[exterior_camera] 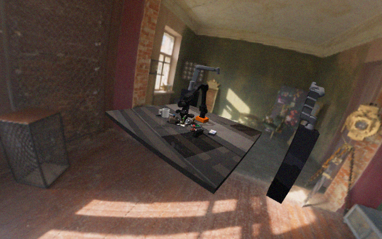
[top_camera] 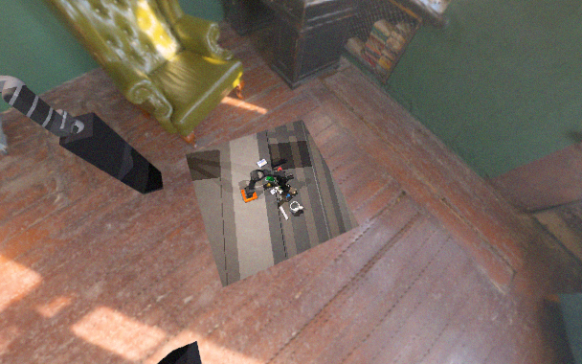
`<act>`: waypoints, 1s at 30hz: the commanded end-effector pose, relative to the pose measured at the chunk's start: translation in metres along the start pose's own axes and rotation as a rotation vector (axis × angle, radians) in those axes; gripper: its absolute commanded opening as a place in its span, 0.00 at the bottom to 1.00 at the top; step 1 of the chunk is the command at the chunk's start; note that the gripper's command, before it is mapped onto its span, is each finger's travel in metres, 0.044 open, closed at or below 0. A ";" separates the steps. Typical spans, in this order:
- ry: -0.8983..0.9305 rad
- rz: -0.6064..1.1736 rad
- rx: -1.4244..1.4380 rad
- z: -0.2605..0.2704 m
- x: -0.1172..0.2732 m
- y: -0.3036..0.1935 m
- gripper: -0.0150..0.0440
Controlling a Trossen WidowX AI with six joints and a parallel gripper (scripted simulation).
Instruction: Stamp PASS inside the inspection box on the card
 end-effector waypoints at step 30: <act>0.005 -0.002 0.004 0.000 0.008 0.001 0.25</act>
Point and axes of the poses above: the point midway between the two fingers, 35 mm back from their tips, its own x axis back along the fingers, its own z axis across the jaws, y = z × x, the point moved 10 cm from there along x, back along the fingers
